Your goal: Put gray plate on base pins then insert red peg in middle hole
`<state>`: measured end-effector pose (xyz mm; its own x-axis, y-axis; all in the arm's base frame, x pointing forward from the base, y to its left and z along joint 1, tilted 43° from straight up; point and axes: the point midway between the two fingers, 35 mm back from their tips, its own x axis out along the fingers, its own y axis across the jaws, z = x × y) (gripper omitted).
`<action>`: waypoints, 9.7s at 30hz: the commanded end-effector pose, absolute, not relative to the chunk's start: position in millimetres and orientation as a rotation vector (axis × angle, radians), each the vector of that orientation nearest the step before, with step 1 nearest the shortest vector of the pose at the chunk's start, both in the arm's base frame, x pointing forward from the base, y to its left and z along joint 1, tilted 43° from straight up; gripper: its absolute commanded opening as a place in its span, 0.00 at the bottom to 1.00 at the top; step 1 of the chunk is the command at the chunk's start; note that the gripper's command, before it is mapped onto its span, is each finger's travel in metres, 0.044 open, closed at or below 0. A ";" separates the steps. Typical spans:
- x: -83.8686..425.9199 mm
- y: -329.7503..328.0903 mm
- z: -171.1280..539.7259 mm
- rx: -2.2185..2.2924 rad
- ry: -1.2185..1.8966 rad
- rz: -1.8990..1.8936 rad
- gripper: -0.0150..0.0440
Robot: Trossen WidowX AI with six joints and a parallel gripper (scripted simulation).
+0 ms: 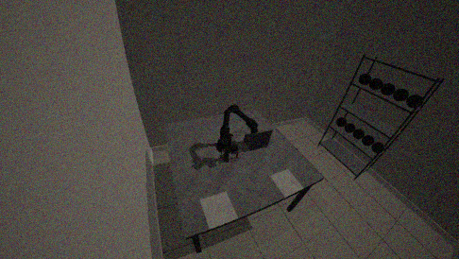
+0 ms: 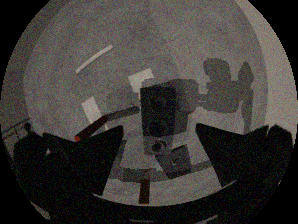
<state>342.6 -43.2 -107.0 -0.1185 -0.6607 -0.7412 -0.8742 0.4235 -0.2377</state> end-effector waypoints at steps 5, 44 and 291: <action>339.2 -52.5 -117.2 -1.320 1.858 0.331 1.00; 333.0 -77.1 -142.9 -1.322 1.860 0.329 0.40; 291.3 16.6 -33.6 -0.311 1.491 -0.813 1.00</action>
<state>320.1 -21.8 1.8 -0.1011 -0.6504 -0.7528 -0.3311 0.7356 -0.5910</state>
